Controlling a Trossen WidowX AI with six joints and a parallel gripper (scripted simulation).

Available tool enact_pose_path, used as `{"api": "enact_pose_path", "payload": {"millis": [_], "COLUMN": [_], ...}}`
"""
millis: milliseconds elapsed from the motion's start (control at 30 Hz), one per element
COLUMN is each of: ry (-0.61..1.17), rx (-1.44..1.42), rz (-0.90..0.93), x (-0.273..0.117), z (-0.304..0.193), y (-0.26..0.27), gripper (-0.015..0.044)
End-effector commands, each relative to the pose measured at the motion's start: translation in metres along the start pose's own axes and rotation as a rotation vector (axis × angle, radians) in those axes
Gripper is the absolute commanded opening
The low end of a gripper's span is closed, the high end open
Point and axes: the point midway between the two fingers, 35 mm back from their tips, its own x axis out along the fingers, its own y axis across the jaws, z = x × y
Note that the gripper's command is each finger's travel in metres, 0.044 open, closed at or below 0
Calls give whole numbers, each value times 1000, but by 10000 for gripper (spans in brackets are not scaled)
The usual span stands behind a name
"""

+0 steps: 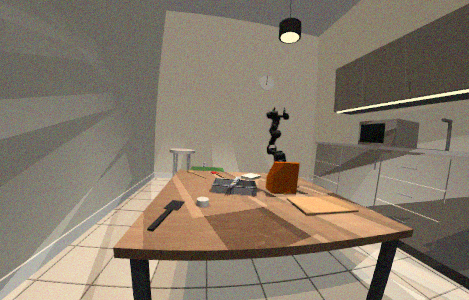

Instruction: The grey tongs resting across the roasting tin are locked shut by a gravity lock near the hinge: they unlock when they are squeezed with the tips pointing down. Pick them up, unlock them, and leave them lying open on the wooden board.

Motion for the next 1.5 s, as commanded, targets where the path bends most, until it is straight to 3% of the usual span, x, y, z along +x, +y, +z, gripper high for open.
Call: {"api": "enact_pose_path", "payload": {"millis": [0, 167, 400, 700, 1000, 1133, 1300, 1467], "ry": [-5, -145, -526, -1062, -1457, -1560, -1578, -1430], "rx": [-4, -165, -587, -1141, -1520, -1585, -1567, -1388], "rz": [0, 13, -53, -390, -1030, -1400, -1971, -2566], "x": [0, -4, -39, -137, -261, -318, -389, -454], "z": [1, 41, 142, 255, 311, 319, 316, 301], "y": [0, 3, 18, 48, 74, 83, 92, 96], "gripper": [374, 260, 260, 260, 260, 260, 260, 260]}}
